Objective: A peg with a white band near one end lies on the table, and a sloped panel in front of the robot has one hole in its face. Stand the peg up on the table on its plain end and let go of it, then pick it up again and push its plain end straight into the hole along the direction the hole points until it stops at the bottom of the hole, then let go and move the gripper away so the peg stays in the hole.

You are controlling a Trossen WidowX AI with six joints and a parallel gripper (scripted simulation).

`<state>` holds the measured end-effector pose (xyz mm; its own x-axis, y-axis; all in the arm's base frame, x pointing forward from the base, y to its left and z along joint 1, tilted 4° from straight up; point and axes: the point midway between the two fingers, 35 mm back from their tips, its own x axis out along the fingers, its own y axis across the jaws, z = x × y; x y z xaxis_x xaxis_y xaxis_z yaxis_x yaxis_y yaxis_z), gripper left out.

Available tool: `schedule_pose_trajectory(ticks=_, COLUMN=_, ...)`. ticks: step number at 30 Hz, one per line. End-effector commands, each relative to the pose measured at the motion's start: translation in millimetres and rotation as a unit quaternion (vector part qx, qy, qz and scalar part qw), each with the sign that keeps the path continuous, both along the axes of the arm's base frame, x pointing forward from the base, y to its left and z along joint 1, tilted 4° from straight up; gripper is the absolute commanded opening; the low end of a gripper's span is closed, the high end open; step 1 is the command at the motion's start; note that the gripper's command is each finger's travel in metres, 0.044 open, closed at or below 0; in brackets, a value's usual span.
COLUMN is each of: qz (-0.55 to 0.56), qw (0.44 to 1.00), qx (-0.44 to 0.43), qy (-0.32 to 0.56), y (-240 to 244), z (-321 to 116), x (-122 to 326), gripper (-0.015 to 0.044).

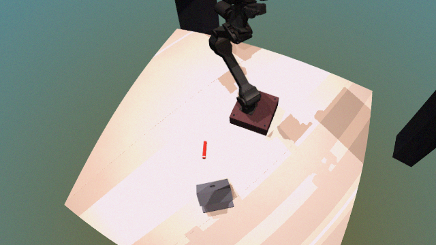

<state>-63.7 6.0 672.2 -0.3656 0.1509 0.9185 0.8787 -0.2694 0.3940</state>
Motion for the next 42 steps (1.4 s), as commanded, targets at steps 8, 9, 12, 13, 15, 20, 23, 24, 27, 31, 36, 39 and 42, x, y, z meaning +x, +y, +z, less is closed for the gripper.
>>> schedule_pose_trajectory(ticks=8, qz=0.019, qw=0.997, qx=-0.055, qy=0.043, y=31.3, z=1.0, x=20.2, gripper=0.044)
schedule_pose_trajectory(ticks=9, qz=0.023, qw=0.996, qx=-0.066, qy=0.052, y=37.4, z=0.9, x=24.6, gripper=0.044)
schedule_pose_trajectory(ticks=12, qz=0.016, qw=0.994, qx=-0.081, qy=0.071, y=50.0, z=-0.4, x=35.2, gripper=0.044)
schedule_pose_trajectory(ticks=13, qz=0.01, qw=0.994, qx=-0.083, qy=0.076, y=53.2, z=-1.0, x=38.3, gripper=0.044)
schedule_pose_trajectory(ticks=15, qz=-0.001, qw=0.992, qx=-0.088, qy=0.085, y=59.4, z=-2.2, x=44.8, gripper=0.044)
schedule_pose_trajectory(ticks=20, qz=-0.018, qw=0.988, qx=-0.103, qy=0.111, y=74.5, z=-5.6, x=61.0, gripper=0.044)
schedule_pose_trajectory(ticks=23, qz=-0.011, qw=0.983, qx=-0.127, qy=0.136, y=87.7, z=-8.4, x=74.2, gripper=0.044)
schedule_pose_trajectory(ticks=24, qz=-0.008, qw=0.98, qx=-0.135, qy=0.146, y=92.6, z=-9.7, x=79.3, gripper=0.044)
schedule_pose_trajectory(ticks=27, qz=0.001, qw=0.971, qx=-0.16, qy=0.177, y=106.7, z=-14.2, x=95.3, gripper=0.044)
schedule_pose_trajectory(ticks=31, qz=0.012, qw=0.957, qx=-0.189, qy=0.221, y=124.3, z=-21.8, x=117.8, gripper=0.044)
schedule_pose_trajectory(ticks=36, qz=0.028, qw=0.933, qx=-0.222, qy=0.283, y=144.6, z=-34.5, x=148.3, gripper=0.044)
schedule_pose_trajectory(ticks=39, qz=0.038, qw=0.916, qx=-0.238, qy=0.32, y=155.2, z=-43.5, x=167.0, gripper=0.044)
schedule_pose_trajectory(ticks=42, qz=0.045, qw=0.9, qx=-0.249, qy=0.355, y=163.1, z=-52.3, x=184.2, gripper=0.044)
